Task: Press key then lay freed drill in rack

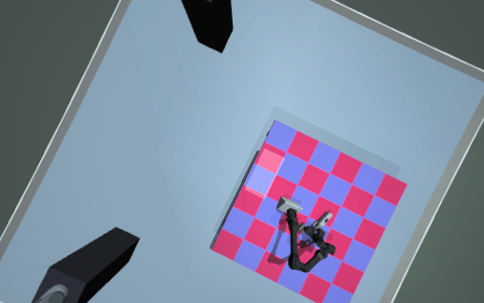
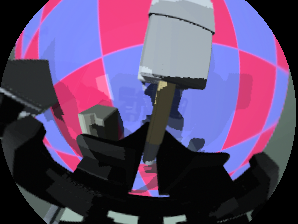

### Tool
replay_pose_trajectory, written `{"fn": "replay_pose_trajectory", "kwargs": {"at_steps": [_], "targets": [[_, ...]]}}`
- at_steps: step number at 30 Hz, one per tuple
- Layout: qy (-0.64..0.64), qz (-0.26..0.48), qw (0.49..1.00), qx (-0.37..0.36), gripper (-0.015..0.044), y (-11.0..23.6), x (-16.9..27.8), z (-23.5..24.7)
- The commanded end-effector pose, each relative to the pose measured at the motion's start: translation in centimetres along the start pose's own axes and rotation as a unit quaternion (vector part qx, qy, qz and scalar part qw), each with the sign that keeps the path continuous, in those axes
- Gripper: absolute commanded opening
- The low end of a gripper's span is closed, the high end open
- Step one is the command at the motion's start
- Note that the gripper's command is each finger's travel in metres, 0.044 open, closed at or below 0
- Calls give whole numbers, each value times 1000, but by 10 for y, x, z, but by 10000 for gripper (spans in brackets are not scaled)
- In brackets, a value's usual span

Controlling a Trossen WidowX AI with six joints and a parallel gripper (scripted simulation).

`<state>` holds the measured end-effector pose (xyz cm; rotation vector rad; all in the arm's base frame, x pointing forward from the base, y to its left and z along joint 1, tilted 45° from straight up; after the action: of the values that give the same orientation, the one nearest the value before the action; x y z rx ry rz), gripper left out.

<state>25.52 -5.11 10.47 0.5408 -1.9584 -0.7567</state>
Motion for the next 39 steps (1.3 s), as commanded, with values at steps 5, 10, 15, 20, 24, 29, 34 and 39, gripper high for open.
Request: {"fn": "replay_pose_trajectory", "kwargs": {"at_steps": [5,10,15,20,24,29,34,39], "targets": [[0,-3,1000,0,0,2,-1,0],[0,-3,1000,0,0,2,-1,0],[0,-3,1000,0,0,2,-1,0],[0,-3,1000,0,0,2,-1,0],[0,-3,1000,0,0,2,-1,0],[0,-3,1000,0,0,2,-2,0],[0,-3,1000,0,0,2,0,0],[0,-3,1000,0,0,2,7,-1]]}}
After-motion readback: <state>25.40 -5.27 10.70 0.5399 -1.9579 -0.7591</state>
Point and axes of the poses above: the point midway between the two fingers, 35 mm back from their tips, its own y axis back along the fingers, its own z axis across the jaws, x = y × z, the point moved 6 cm from there along y, back along the fingers, and after that the axes turned 8 degrees about -y, right-handed, at the moved point
